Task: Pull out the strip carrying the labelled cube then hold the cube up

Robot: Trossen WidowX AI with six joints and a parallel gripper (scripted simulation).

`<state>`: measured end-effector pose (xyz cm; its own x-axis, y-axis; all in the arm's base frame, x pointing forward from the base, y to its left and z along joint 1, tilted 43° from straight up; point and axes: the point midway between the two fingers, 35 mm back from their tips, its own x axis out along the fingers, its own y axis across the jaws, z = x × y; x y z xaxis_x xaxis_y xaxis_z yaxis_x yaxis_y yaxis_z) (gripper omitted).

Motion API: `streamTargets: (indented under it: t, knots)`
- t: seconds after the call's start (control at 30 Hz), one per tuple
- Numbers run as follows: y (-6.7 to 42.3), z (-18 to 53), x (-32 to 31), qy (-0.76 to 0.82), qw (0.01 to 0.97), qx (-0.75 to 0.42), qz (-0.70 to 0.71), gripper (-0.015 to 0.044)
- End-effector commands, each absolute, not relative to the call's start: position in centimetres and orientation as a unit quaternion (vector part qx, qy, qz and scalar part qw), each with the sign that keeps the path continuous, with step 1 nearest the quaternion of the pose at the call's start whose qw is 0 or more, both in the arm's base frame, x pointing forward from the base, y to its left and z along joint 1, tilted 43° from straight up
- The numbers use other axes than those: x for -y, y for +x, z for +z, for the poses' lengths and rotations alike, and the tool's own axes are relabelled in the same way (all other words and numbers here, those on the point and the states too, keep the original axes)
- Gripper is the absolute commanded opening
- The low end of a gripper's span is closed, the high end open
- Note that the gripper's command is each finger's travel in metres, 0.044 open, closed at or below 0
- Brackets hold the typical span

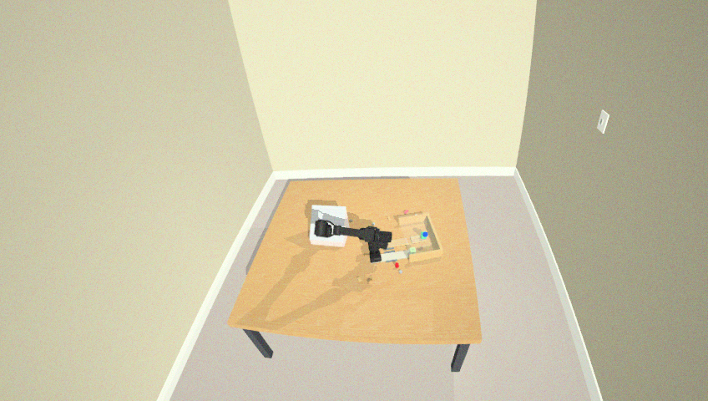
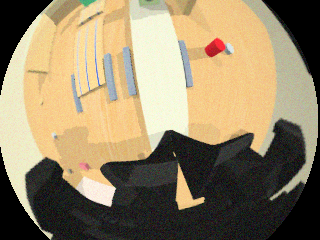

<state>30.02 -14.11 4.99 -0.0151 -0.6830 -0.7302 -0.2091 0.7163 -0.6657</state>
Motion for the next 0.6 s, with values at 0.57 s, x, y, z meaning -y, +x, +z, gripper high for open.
streamTargets:
  t: [0.57]
  knots:
    - [26.4,5.1,14.9,-0.324,0.613,-0.695,-0.189,0.0]
